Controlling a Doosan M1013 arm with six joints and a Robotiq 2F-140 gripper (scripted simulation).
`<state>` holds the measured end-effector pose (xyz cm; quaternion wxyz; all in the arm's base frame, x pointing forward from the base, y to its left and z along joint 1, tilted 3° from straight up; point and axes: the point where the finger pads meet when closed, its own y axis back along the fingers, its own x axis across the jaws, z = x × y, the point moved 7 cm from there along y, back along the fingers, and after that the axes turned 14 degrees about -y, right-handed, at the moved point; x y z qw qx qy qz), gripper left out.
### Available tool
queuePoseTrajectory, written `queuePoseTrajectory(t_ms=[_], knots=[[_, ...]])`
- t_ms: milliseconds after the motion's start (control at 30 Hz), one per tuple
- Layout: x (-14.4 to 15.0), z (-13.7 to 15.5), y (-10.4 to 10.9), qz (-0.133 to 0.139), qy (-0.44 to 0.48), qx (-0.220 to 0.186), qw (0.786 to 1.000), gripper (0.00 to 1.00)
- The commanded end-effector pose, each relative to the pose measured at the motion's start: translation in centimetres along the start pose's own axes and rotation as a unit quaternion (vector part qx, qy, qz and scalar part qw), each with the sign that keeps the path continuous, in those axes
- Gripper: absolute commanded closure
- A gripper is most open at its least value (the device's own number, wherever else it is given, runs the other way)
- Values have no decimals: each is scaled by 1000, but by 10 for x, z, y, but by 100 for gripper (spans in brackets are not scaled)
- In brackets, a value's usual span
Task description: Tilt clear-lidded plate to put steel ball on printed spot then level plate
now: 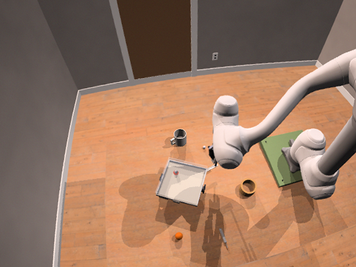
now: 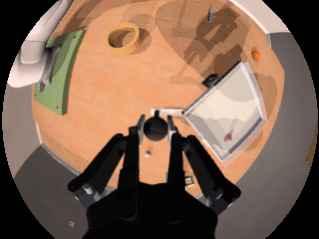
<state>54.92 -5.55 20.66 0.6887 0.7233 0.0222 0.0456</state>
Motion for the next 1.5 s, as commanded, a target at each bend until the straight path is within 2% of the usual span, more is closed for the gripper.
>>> queuePoseTrajectory(t_ms=[0,1167,1200,1467], knots=[[2,4,3,0,0,-1,1000,100],[2,4,3,0,0,-1,1000,100],[2,4,3,0,0,-1,1000,64],[2,4,3,0,0,-1,1000,64]])
